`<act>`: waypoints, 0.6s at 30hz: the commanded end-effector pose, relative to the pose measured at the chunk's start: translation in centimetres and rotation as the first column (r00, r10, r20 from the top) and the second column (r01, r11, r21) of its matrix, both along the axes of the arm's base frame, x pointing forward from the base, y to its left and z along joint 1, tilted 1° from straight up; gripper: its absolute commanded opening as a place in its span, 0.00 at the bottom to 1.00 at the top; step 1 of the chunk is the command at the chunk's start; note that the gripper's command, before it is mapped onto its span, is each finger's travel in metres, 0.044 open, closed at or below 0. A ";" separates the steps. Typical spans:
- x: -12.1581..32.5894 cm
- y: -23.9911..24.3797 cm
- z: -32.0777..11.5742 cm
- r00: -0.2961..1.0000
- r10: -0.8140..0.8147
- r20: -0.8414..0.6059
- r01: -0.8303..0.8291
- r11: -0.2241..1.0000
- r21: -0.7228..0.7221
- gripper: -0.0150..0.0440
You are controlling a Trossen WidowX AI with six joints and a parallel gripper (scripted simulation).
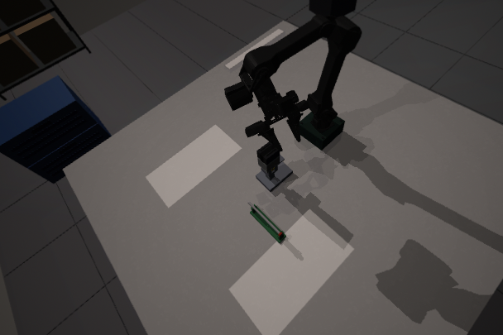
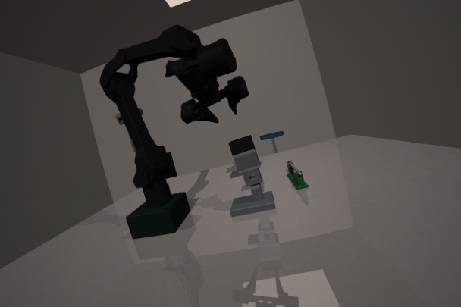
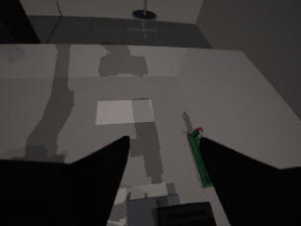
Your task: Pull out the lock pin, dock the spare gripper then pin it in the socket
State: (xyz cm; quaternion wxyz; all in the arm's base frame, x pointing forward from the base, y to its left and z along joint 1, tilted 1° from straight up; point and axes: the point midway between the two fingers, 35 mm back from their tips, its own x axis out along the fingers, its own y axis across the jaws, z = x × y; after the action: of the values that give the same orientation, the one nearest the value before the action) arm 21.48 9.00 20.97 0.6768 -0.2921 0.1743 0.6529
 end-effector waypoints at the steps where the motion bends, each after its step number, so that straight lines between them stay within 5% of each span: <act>1: -3.0 3.1 0.2 1.000 0.000 0.006 -0.001 1.000 0.024 0.56; 9: -3.0 3.5 0.0 1.000 0.004 -0.009 -0.004 1.000 -0.005 0.56; 18: 4.8 4.2 -2.3 0.992 0.005 -0.126 -0.063 0.886 -0.459 0.56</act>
State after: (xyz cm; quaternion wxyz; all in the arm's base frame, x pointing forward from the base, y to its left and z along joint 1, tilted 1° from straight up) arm 23.48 12.64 19.78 0.6067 -0.3631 0.3002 0.6403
